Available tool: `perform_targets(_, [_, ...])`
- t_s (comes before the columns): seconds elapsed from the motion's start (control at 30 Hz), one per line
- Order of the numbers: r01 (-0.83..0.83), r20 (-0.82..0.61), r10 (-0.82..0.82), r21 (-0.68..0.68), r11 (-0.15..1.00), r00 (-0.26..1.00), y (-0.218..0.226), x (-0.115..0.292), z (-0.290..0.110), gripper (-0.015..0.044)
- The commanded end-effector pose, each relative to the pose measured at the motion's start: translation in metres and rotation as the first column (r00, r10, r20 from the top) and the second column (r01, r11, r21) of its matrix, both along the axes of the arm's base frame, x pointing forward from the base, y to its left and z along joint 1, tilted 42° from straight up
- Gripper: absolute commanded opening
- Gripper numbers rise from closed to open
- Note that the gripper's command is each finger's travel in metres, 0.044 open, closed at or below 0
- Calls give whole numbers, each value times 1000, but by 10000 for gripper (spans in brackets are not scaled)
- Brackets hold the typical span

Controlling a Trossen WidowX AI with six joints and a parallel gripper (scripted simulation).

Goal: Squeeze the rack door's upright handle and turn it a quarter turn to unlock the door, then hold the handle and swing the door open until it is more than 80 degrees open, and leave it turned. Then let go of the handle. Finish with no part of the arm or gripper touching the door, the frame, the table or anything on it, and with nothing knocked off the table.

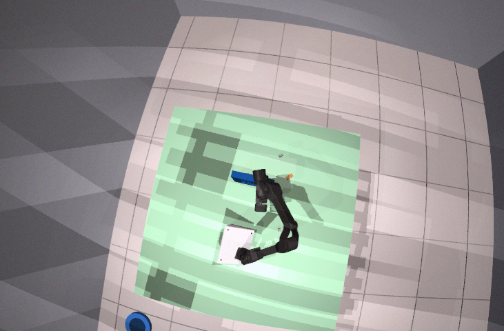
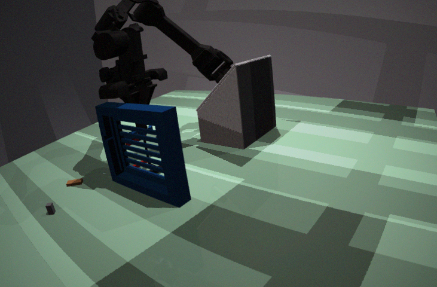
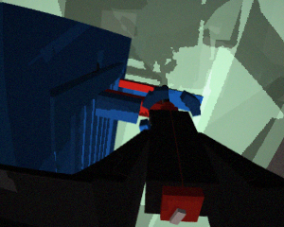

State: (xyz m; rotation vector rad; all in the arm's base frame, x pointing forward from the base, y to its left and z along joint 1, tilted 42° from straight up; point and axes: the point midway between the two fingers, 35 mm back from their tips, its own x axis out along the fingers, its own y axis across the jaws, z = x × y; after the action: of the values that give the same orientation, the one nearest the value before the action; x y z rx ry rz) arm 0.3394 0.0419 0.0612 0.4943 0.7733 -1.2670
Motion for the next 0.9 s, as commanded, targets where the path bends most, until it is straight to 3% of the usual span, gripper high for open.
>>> perform_targets(0.0, [148,130,-150,30,989,980,0,0,0,23])
perform_targets(0.23, [357,311,-375,114,927,873,0,0,0,23])
perform_targets(0.87, [362,316,-381,117,925,869,0,0,0,23])
